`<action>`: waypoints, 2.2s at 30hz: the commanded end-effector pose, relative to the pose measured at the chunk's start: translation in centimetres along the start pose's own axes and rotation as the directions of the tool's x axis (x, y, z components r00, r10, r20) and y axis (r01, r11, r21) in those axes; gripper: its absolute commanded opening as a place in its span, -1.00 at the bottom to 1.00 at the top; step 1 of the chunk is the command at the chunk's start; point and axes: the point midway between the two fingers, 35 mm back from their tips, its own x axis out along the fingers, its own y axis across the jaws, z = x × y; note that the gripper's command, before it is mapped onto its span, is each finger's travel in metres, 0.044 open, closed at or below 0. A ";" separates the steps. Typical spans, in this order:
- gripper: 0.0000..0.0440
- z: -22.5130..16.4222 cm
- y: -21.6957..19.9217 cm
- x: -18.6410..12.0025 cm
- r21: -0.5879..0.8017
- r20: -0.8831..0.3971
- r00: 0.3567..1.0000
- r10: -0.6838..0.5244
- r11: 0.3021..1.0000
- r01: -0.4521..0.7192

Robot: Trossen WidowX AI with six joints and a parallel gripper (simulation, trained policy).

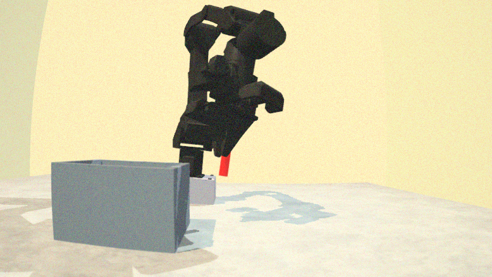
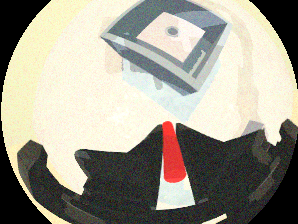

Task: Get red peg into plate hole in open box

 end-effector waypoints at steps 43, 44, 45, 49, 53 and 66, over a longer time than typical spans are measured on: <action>-0.94 14.4 -2.2 4.4 0.205 0.015 0.995 -0.098 0.974 0.093; -0.92 14.4 -2.2 4.7 0.202 0.009 0.995 -0.103 0.974 0.099; -0.87 14.4 -2.3 5.1 0.199 0.004 0.994 -0.107 0.974 0.104; -0.44 14.6 -2.5 6.2 0.180 -0.012 0.992 -0.125 0.976 0.125; -0.32 15.1 -2.6 6.8 0.167 -0.024 0.990 -0.142 0.975 0.144; 1.00 19.7 -1.4 7.0 0.161 0.040 0.992 -0.116 0.981 0.108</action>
